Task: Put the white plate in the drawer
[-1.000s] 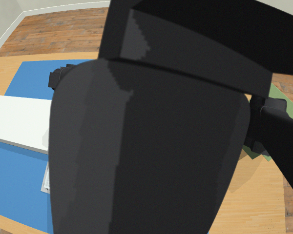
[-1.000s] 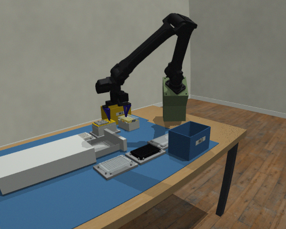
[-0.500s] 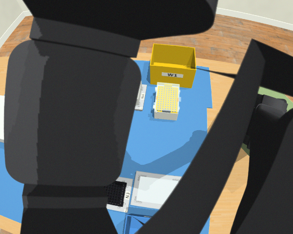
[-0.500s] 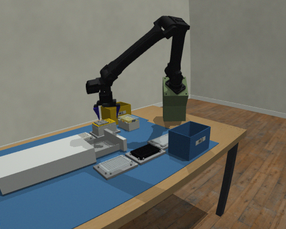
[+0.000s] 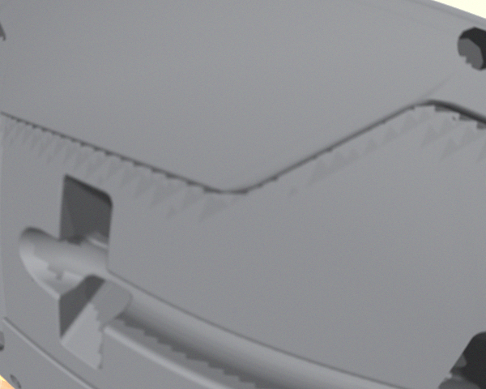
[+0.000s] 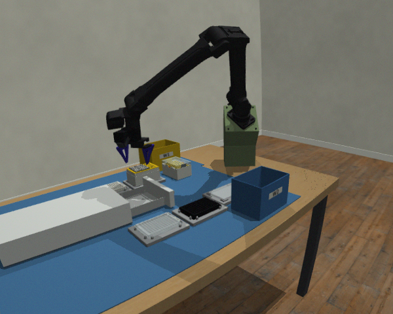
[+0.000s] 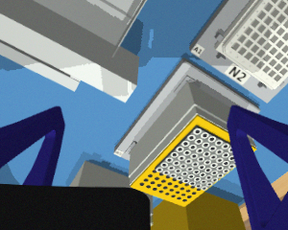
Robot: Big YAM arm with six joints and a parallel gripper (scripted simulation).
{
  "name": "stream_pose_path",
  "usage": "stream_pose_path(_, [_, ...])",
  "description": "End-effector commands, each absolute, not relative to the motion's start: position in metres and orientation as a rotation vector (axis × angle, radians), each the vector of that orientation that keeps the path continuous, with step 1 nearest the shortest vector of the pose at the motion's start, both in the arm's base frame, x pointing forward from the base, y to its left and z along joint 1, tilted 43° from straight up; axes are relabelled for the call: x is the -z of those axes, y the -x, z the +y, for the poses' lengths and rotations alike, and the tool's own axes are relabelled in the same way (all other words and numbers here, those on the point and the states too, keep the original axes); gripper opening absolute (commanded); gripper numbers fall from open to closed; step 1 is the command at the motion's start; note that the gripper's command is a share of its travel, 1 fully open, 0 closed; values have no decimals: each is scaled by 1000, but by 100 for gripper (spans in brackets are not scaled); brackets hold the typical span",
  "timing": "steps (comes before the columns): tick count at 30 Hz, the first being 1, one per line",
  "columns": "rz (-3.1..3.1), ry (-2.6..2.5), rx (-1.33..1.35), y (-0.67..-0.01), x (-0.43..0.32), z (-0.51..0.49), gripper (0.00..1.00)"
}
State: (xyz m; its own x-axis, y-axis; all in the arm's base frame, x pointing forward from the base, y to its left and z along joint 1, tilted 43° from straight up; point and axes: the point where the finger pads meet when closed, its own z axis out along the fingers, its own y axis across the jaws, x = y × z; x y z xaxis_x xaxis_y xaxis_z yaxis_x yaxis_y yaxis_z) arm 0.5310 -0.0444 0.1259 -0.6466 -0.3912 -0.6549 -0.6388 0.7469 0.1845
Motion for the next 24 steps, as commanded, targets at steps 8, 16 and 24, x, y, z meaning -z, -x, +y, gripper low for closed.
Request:
stream_pose_path(8, [2459, 345, -647, -566, -141, -88, 100])
stream_pose_path(16, [2520, 60, -738, -589, -140, -111, 100])
stream_pose_path(24, [2519, 59, -737, -609, -138, -131, 100])
